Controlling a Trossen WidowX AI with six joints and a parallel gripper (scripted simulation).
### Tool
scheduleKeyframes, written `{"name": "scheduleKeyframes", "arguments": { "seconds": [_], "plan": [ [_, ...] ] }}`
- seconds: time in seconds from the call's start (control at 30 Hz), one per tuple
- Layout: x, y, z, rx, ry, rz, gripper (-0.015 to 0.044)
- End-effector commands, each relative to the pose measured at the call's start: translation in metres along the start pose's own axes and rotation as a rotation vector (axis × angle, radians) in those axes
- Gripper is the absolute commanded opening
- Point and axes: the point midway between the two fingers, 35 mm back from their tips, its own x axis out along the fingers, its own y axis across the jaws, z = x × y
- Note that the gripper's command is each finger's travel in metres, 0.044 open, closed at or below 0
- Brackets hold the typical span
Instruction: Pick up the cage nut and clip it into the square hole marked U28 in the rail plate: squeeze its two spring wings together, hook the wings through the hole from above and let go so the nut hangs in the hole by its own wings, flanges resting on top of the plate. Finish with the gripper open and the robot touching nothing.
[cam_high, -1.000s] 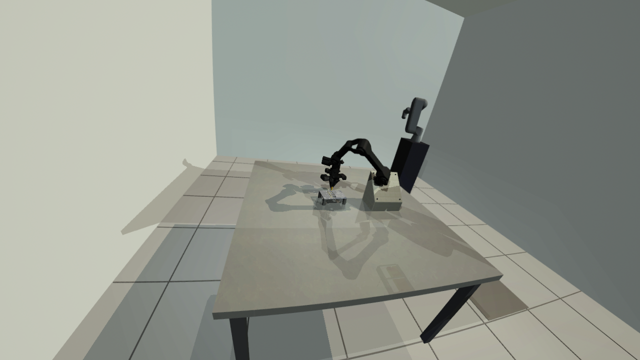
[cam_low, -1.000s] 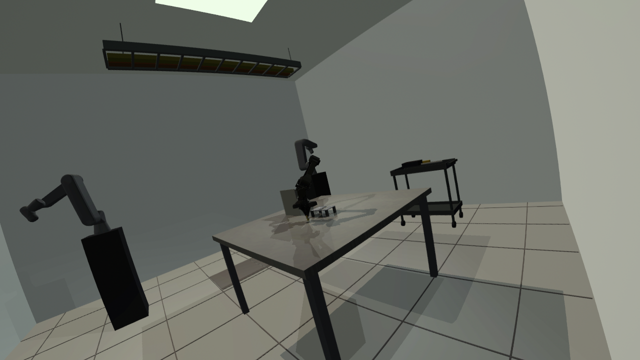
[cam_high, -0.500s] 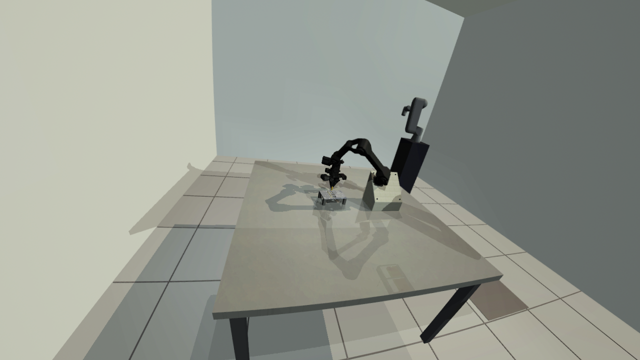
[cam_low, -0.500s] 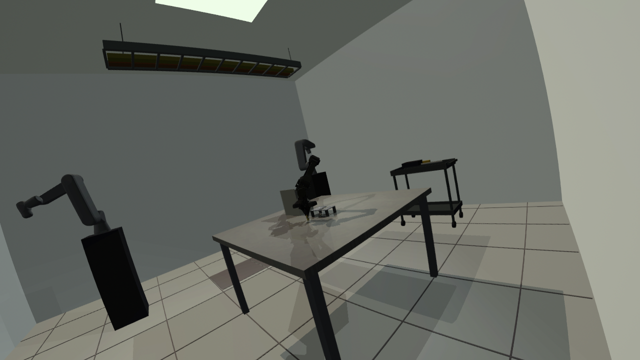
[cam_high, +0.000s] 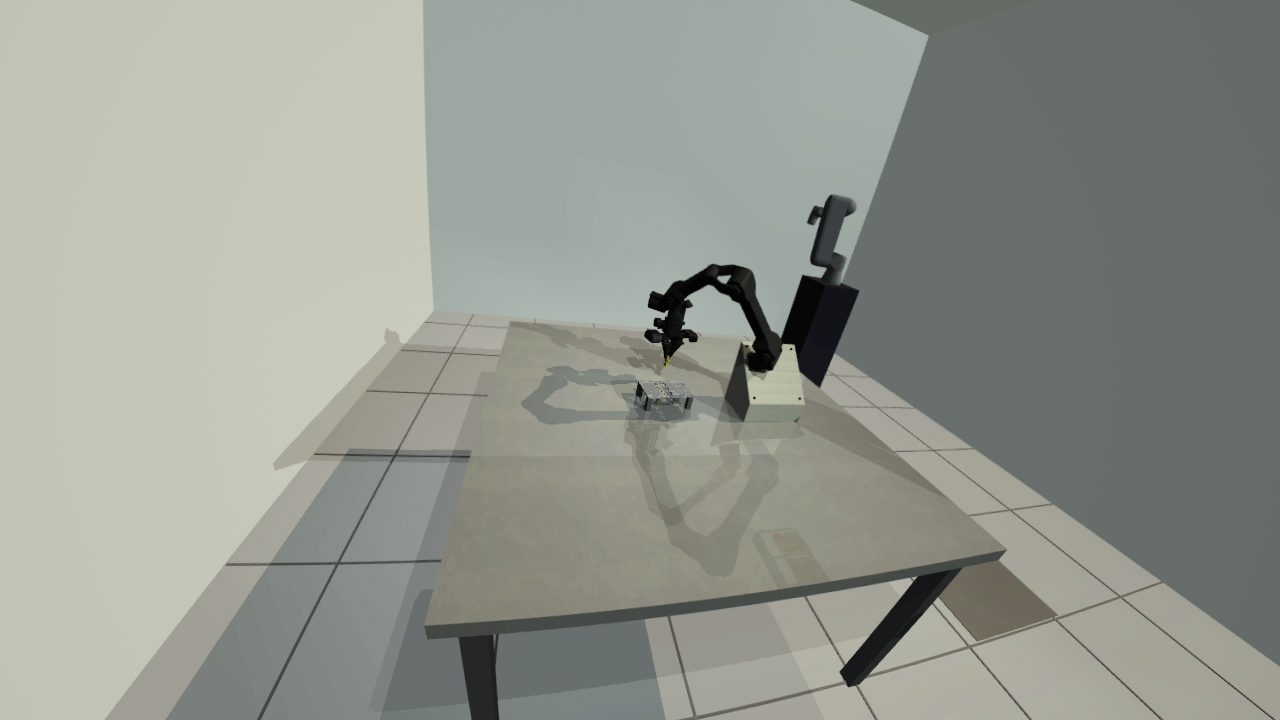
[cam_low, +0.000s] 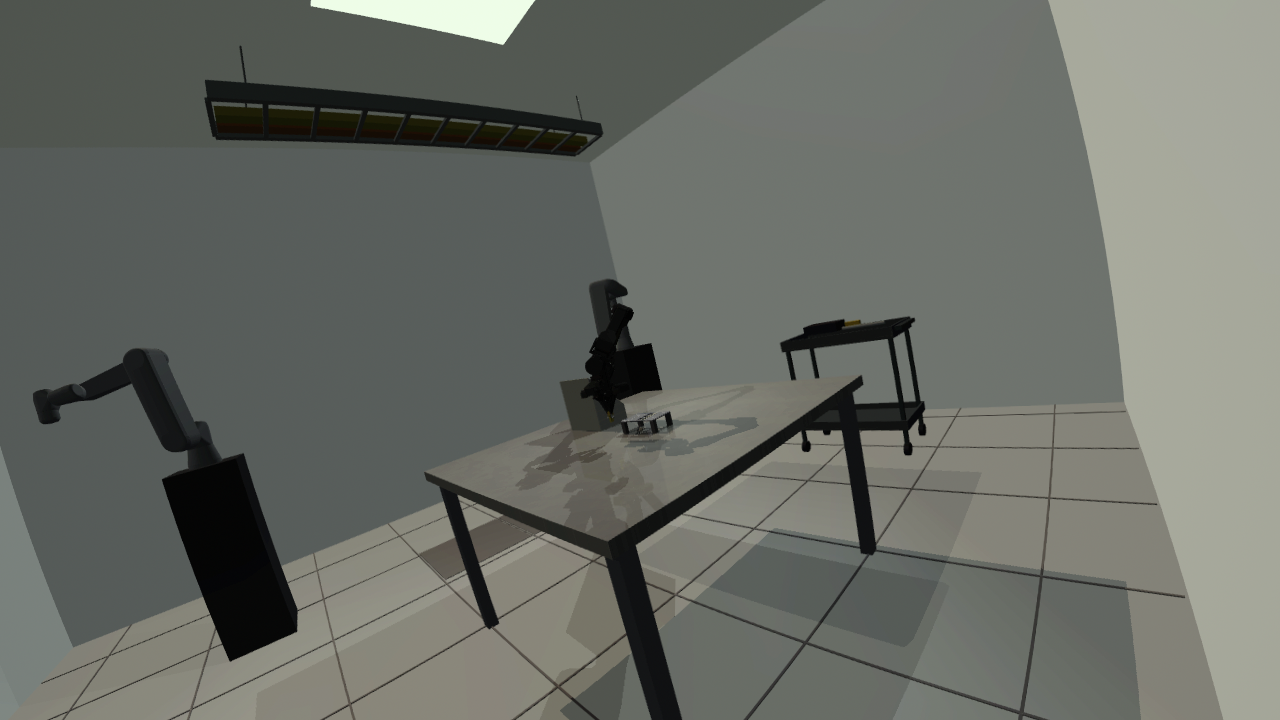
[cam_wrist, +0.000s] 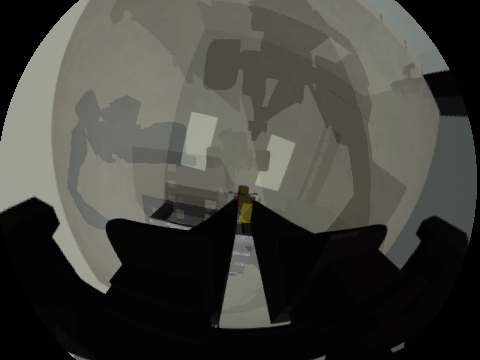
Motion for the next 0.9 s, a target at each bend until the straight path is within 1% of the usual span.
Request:
{"name": "scheduleKeyframes", "arguments": {
  "seconds": [0.0,0.2,0.87],
  "plan": [
    [-0.016,0.002,0.002,-0.005,-0.006,0.000,0.0025],
    [-0.019,0.004,-0.001,-0.036,-0.007,0.000,0.0025],
    [-0.021,0.054,-0.101,-1.000,-0.012,-0.005,0.0025]
  ]
}}
